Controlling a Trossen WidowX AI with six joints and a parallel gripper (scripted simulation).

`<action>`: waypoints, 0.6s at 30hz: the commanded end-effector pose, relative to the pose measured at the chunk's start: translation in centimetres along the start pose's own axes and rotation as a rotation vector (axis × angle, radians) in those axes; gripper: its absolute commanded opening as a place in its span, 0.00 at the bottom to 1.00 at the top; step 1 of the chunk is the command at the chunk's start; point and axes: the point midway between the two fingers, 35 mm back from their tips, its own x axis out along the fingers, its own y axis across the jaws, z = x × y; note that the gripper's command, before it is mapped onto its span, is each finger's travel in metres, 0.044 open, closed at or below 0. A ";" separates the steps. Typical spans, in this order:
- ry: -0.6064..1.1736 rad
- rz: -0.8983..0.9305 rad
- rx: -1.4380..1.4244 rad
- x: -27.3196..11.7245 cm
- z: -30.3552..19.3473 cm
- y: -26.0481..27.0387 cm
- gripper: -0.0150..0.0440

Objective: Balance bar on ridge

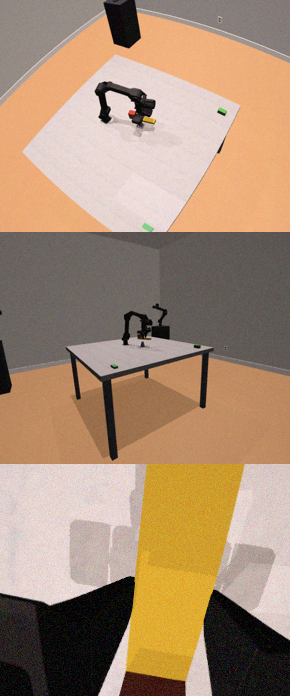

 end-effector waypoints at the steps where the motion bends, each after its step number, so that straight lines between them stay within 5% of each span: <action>1: 0.009 0.003 0.001 0.9 -0.2 0.1 0.25; 18: 0.009 0.003 0.001 2.3 -0.4 0.1 0.25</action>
